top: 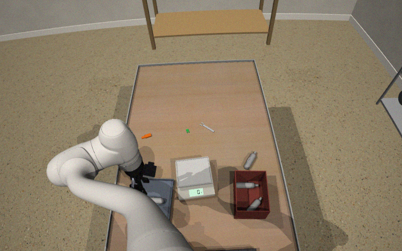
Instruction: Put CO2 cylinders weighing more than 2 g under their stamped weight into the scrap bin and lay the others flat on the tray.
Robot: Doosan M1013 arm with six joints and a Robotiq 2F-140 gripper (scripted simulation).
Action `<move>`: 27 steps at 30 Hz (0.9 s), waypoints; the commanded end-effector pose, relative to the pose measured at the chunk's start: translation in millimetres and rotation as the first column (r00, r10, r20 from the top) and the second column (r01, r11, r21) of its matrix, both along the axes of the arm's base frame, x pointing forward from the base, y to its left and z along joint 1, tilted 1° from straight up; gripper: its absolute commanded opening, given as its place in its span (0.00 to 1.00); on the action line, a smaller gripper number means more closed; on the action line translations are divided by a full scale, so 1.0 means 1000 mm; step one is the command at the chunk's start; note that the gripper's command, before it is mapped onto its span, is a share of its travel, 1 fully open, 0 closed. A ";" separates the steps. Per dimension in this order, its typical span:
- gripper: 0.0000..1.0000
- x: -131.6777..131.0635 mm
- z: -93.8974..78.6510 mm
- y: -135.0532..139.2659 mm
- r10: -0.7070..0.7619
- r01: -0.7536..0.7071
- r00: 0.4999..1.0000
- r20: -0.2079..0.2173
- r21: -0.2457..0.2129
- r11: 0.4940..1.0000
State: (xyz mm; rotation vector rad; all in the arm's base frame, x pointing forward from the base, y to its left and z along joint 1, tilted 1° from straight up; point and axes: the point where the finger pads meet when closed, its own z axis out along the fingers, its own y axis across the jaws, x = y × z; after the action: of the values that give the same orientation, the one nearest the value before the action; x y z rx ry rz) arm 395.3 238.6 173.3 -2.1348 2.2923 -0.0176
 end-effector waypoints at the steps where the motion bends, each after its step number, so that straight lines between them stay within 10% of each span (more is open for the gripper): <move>1: 0.40 0.000 0.002 0.000 -0.001 0.001 1.000 0.000 0.001 1.000; 11: 0.40 0.055 0.006 -0.045 -0.287 0.287 0.958 0.000 0.005 0.958; 27: 0.40 0.155 0.010 -0.254 -0.945 0.945 0.327 -0.013 0.021 0.327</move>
State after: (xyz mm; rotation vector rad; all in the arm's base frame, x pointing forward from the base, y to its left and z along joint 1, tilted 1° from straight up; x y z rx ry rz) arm 537.0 24.1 183.0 -0.6575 3.0509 0.0073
